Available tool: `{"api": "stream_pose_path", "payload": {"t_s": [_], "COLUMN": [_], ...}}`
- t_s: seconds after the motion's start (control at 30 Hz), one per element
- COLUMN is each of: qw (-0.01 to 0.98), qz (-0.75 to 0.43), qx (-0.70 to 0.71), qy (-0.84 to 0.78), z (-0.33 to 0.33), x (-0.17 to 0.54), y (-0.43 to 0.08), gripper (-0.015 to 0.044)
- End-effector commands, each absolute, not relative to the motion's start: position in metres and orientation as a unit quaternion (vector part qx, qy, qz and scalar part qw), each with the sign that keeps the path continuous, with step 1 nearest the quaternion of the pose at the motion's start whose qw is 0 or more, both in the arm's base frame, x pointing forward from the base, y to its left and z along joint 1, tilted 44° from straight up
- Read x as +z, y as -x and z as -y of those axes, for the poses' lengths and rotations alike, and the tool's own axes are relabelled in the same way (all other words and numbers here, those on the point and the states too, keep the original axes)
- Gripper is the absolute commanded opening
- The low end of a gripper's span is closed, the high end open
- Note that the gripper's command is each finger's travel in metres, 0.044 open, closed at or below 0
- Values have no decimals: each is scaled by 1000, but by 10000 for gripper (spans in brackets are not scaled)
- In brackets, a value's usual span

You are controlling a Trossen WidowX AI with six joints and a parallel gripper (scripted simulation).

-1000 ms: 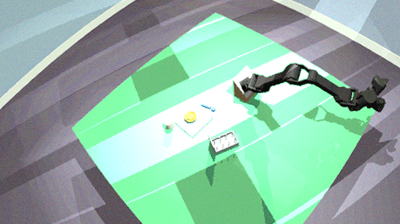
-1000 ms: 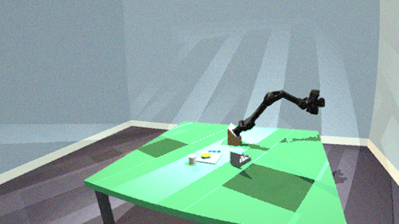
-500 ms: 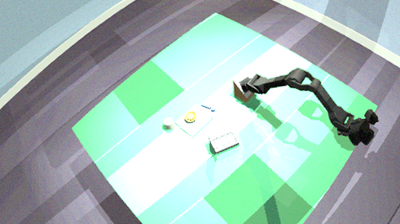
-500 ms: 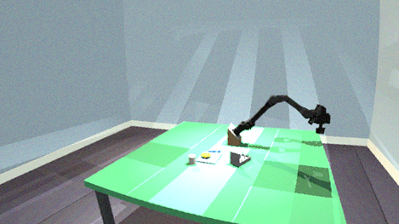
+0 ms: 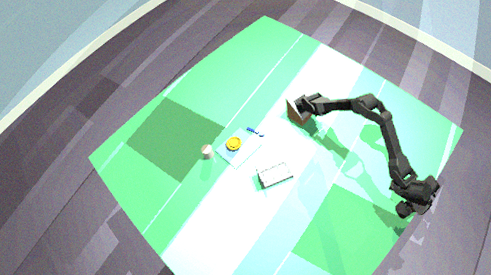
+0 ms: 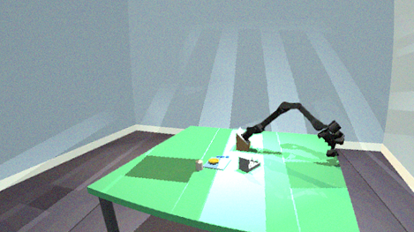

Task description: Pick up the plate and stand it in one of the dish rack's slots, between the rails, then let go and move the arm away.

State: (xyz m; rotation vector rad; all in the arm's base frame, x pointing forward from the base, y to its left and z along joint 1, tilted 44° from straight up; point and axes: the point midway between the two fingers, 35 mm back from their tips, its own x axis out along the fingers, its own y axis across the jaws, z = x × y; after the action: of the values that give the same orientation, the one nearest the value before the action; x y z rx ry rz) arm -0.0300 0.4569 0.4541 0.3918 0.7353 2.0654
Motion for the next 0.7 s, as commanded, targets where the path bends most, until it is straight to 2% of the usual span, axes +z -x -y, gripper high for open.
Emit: {"api": "stream_pose_path", "payload": {"t_s": [0.0, 0.33, 0.67], "qw": [496, 630, 719], "qz": [-294, -294, -353], "qx": [804, 712, 596], "qy": [-144, -98, -47], "z": [-469, -462, -406], "x": [431, 370, 285], "y": [-18, -159, -291], "gripper": [400, 400, 400]}}
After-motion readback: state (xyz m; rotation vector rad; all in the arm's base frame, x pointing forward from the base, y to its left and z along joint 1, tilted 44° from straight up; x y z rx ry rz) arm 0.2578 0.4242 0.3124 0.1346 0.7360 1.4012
